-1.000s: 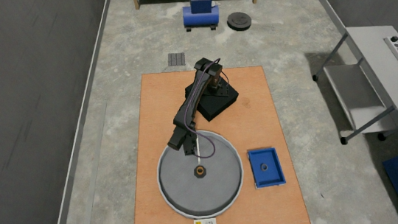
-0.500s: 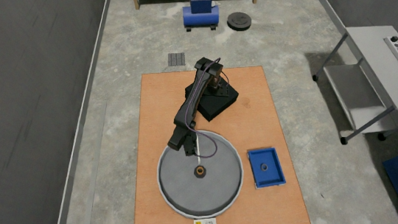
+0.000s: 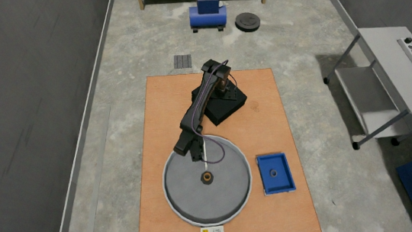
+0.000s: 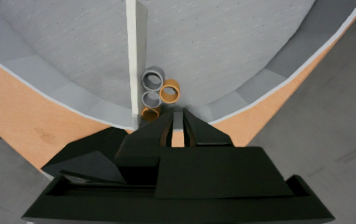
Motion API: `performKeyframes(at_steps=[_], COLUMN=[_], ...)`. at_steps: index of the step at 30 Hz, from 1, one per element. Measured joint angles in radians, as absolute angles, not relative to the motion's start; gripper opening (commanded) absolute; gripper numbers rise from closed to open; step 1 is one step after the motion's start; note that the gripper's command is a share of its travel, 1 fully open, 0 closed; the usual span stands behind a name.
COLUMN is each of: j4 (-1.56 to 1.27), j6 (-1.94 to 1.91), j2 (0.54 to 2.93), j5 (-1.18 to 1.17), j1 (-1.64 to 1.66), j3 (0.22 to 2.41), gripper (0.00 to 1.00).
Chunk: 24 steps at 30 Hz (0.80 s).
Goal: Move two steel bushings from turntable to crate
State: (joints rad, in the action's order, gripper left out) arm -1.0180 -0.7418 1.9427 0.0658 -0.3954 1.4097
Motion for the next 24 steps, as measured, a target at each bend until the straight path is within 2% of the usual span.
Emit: performKeyframes(at_steps=[24], j4=[-1.014], j6=[-0.743], j2=[1.939], j5=[0.066], j1=[-0.395], j3=[1.399], gripper=[0.13])
